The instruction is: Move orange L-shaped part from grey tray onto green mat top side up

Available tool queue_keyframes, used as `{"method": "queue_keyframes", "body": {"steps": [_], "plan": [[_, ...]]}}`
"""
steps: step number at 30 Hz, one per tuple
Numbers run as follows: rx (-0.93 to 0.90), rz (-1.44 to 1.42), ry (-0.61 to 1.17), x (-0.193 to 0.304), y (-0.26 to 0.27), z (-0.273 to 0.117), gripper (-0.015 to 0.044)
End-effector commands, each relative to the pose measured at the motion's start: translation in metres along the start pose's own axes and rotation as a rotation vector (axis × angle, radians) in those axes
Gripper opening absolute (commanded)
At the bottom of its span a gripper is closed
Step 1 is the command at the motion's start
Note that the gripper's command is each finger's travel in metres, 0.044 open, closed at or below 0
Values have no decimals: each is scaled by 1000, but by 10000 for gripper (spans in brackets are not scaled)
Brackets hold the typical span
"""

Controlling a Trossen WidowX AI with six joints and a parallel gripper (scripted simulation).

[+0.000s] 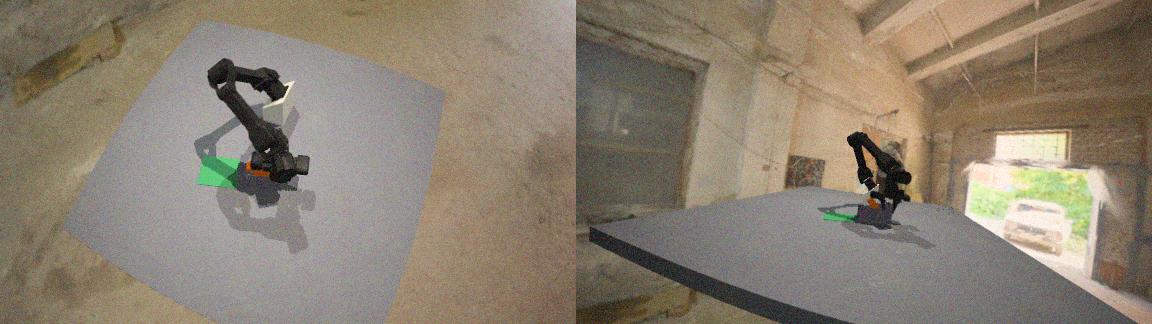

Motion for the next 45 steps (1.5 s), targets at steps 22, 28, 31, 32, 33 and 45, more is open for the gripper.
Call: {"method": "queue_keyframes", "body": {"steps": [22,28,31,32,33,45], "plan": [[3,-3,1,-1,7,-6,180],[6,-4,2,-1,11,-12,180],[4,-5,2,-3,10,-29,180],[4,-5,1,-4,9,-40,180],[3,-5,1,-5,7,-54,180],[3,-5,2,0,0,-109,180]]}}
Point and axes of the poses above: the point midway between the two fingers, 35 mm back from their tips, its own z axis out along the fingers, its own y axis across the jaws, x = y × z, the point moved 6 cm from there along -z, back along the fingers, and after that the axes turned 9 degrees about -z, right-handed, at the moved point
